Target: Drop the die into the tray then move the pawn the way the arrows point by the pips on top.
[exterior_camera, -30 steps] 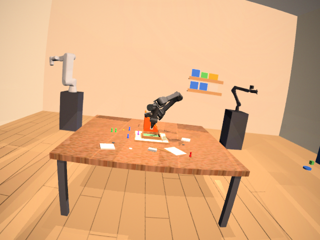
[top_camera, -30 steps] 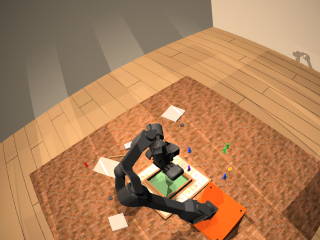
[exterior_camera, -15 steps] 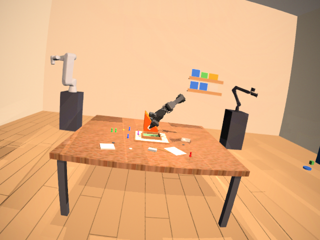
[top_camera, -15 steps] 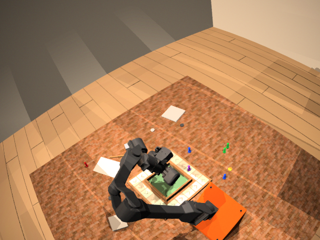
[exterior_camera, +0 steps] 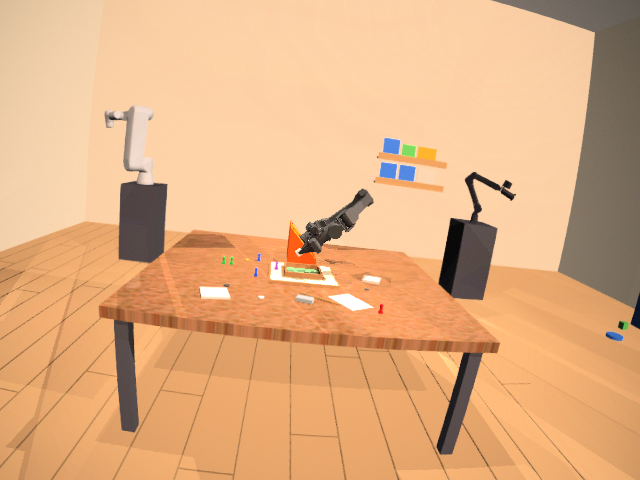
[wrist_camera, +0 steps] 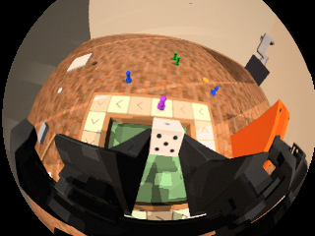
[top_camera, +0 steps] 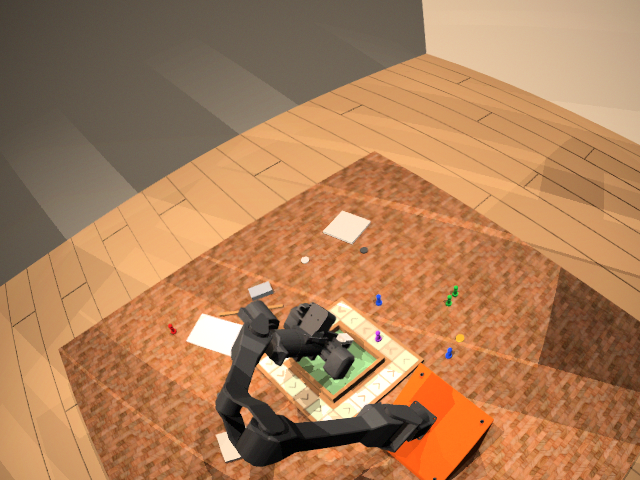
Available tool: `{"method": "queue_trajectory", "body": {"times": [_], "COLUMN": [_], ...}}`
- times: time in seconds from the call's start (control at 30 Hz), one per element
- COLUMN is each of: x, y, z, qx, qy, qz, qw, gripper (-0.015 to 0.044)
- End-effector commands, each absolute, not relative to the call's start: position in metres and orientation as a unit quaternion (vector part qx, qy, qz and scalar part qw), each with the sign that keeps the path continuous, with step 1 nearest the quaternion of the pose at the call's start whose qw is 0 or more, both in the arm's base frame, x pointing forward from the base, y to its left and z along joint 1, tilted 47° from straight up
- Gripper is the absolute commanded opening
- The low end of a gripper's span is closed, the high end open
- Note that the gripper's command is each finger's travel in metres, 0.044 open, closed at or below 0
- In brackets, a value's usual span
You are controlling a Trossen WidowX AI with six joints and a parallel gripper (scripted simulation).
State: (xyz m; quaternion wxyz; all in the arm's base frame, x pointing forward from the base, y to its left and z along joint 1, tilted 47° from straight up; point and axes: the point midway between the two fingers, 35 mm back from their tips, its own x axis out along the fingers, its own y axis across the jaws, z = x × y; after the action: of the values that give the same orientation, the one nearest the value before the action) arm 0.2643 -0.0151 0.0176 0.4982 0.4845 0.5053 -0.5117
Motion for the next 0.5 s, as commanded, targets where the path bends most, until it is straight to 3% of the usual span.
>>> {"method": "queue_trajectory", "body": {"times": [0.0, 0.47], "x": [0.2754, 0.274], "y": [-0.0172, -0.0167], "z": [0.0493, 0.0484], "qx": [0.49, 0.49], "qy": [0.491, 0.491], "qz": [-0.508, -0.508], "qw": [0.51, 0.51], "gripper": [0.0, 0.0]}}
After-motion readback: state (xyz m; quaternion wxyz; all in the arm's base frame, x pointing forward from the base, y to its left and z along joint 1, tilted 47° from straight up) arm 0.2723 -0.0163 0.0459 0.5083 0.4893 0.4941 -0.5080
